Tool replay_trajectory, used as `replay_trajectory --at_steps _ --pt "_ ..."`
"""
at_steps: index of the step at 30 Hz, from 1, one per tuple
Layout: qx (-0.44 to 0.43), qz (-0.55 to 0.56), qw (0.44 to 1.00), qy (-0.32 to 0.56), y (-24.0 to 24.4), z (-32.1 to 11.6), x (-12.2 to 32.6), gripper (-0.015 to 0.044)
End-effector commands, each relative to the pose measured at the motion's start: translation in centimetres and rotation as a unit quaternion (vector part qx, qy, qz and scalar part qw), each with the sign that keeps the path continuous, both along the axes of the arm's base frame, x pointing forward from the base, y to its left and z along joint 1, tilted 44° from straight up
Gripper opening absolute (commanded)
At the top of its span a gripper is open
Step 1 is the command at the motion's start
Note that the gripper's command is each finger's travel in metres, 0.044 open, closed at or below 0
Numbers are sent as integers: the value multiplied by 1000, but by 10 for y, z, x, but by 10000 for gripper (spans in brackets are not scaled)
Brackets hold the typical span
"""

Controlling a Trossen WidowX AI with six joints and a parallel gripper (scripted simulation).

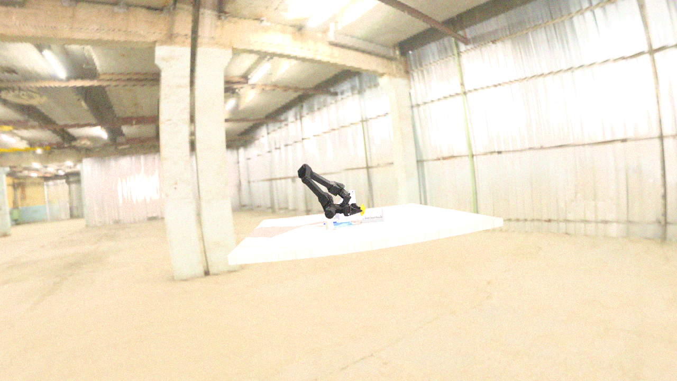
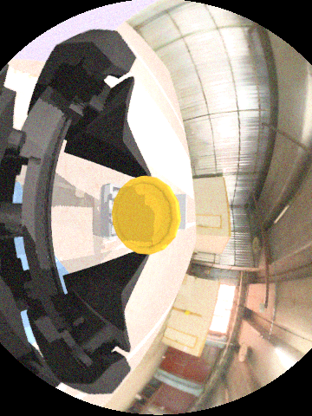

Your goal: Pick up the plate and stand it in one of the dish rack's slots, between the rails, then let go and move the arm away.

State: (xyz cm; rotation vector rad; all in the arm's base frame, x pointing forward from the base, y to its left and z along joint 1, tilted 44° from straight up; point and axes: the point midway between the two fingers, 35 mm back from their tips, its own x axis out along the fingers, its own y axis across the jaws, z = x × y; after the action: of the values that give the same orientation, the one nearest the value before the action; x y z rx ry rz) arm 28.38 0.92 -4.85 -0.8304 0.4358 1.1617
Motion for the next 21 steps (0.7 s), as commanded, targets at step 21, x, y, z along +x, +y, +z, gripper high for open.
replay_trajectory --at_steps 21 --pt "-1 2 1000 -3 22 -20 10 0"
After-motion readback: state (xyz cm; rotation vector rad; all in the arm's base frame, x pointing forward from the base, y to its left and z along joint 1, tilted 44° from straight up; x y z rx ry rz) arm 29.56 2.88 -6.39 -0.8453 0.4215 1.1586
